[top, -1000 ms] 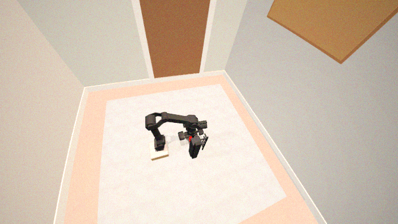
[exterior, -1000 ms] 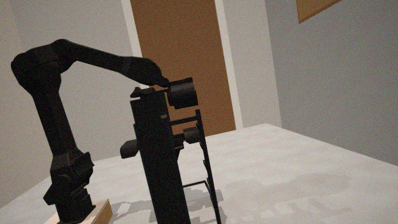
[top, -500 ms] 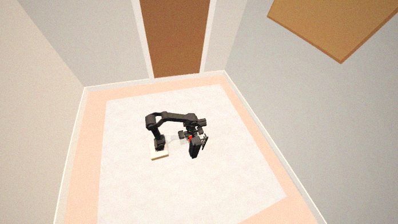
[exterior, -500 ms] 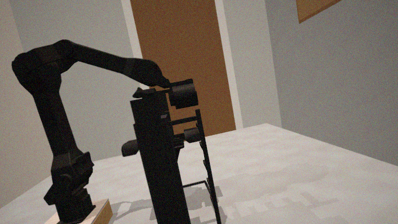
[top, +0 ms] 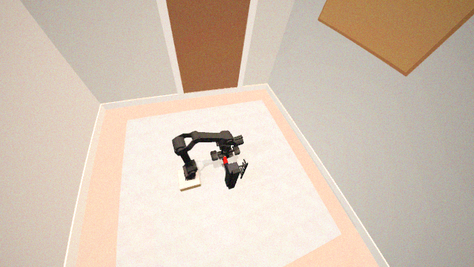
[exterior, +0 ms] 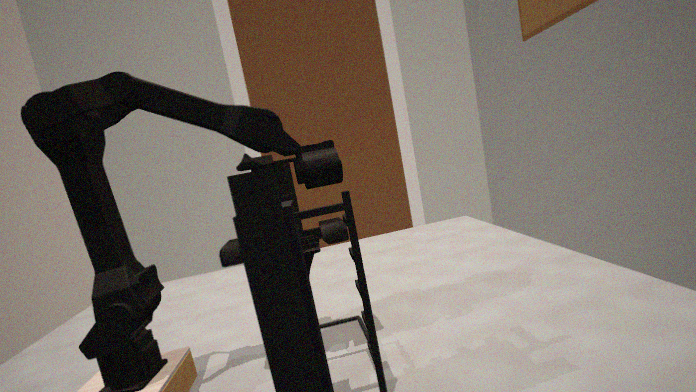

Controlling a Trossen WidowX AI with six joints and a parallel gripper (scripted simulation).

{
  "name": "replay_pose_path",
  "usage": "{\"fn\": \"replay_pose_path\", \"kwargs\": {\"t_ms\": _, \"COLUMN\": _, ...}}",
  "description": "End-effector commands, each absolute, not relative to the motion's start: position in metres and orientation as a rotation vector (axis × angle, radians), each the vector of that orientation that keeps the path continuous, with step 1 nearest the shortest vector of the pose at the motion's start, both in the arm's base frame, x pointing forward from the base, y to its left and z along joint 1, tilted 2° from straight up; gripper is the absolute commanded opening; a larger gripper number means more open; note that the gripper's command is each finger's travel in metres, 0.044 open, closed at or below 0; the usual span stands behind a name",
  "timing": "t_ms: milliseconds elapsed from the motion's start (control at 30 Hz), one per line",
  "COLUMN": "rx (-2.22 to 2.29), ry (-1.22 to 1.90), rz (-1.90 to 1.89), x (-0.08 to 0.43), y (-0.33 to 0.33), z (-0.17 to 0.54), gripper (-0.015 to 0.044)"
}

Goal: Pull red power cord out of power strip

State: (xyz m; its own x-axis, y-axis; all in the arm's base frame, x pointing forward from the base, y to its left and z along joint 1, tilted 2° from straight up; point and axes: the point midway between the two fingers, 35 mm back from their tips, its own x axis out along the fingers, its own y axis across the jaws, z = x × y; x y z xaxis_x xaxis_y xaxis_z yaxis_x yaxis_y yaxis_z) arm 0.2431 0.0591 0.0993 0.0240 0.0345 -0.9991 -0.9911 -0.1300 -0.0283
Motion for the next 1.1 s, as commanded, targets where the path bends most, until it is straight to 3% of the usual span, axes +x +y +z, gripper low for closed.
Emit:
{"fn": "replay_pose_path", "kwargs": {"t_ms": 0, "rx": -1.287, "ry": 1.092, "rz": 1.302, "x": 0.244, "y": 0.055, "z": 0.099, "gripper": 0.0131}}
{"fn": "replay_pose_path", "kwargs": {"t_ms": 400, "rx": -1.285, "ry": 1.091, "rz": 1.303, "x": 0.243, "y": 0.072, "z": 0.103, "gripper": 0.0440}}
{"fn": "replay_pose_path", "kwargs": {"t_ms": 567, "rx": -1.282, "ry": 1.087, "rz": 1.306, "x": 0.236, "y": 0.113, "z": 0.113, "gripper": 0.0440}}
{"fn": "replay_pose_path", "kwargs": {"t_ms": 1067, "rx": -1.281, "ry": 1.087, "rz": 1.306, "x": 0.236, "y": 0.114, "z": 0.114, "gripper": 0.0440}}
